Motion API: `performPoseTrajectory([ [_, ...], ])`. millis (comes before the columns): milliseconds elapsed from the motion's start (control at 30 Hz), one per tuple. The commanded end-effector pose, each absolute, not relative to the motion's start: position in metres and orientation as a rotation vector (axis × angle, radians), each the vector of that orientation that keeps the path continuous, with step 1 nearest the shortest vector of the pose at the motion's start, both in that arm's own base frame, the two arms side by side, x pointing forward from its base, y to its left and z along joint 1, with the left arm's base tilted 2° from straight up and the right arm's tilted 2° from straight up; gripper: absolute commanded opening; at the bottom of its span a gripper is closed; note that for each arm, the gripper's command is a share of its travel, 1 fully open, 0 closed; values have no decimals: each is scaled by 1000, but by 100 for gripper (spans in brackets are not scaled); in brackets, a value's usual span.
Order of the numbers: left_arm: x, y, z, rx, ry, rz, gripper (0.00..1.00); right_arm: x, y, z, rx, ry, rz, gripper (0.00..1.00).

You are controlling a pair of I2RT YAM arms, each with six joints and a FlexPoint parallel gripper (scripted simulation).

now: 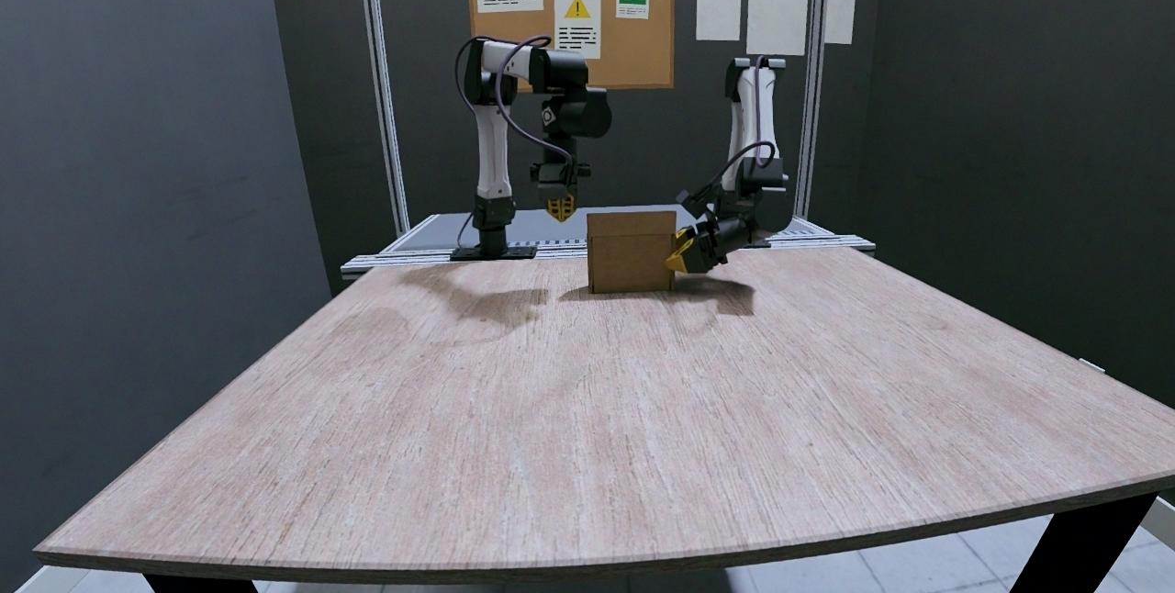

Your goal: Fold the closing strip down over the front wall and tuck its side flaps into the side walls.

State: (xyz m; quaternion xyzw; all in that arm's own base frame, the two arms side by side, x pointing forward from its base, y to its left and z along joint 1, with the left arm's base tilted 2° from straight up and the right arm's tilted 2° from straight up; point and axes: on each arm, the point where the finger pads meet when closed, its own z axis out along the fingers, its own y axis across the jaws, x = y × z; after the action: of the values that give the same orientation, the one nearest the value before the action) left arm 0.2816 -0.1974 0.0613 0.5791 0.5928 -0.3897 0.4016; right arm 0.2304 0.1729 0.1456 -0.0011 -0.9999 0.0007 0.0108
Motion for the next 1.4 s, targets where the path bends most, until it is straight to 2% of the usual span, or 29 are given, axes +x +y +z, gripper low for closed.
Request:
performPoseTrajectory([
  [0,283,-200,65,1474,1474,-974,45,237,178,149,15,-3178,-69,0],
  [900,283,-200,65,1474,1474,-974,45,318,178,141,3,-3147,-36,0],
  [1367,283,-200,65,1474,1474,-974,45,315,211,141,3,-3147,-31,0],
])
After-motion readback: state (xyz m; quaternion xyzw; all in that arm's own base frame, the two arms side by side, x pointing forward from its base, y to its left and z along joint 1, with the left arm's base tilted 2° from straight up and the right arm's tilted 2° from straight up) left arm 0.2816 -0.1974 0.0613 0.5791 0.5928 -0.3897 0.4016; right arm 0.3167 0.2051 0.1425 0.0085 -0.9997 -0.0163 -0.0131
